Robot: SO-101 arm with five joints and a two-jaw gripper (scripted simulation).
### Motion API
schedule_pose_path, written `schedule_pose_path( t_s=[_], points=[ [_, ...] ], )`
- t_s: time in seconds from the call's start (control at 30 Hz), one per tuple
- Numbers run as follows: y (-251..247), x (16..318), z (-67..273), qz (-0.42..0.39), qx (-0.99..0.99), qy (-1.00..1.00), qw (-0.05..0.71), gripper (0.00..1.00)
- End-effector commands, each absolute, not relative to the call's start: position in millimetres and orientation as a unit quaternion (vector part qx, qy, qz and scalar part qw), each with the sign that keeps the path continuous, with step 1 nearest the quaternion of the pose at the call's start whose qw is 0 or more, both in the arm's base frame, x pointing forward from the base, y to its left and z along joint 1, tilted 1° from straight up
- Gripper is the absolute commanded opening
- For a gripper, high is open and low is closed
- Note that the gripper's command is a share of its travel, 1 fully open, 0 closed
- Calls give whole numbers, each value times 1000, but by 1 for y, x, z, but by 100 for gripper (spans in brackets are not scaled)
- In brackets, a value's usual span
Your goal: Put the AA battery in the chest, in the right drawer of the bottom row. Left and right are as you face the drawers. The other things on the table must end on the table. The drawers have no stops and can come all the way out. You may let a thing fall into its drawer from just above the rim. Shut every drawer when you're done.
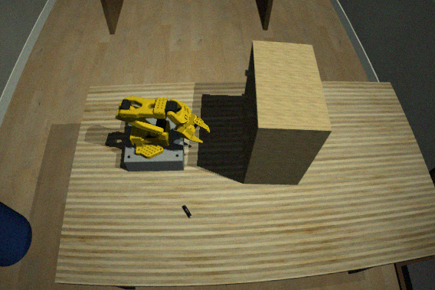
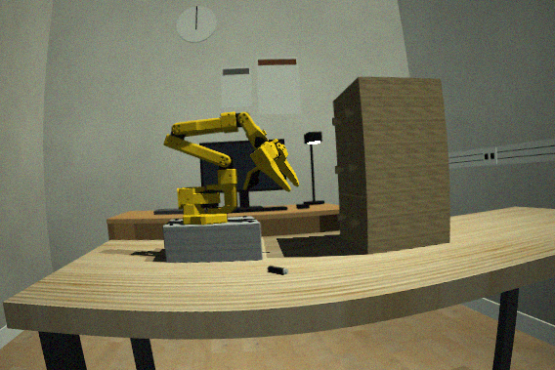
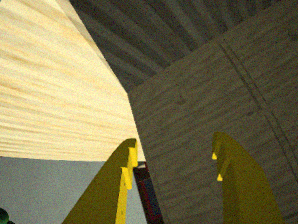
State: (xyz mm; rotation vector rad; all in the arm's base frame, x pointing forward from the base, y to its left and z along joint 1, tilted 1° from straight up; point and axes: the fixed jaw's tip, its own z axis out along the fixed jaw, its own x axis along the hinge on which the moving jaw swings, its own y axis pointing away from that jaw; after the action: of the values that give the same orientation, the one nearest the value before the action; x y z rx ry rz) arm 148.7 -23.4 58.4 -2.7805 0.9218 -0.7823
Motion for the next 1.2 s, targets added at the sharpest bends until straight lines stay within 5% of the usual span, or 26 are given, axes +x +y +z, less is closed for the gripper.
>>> schedule_pose_path(
  t_s=[0.0,1.17],
  points=[
    [-24,145,54,-247,-900,354,65,21],
    [-22,142,53,-207,-697,671,149,21]
  ],
)
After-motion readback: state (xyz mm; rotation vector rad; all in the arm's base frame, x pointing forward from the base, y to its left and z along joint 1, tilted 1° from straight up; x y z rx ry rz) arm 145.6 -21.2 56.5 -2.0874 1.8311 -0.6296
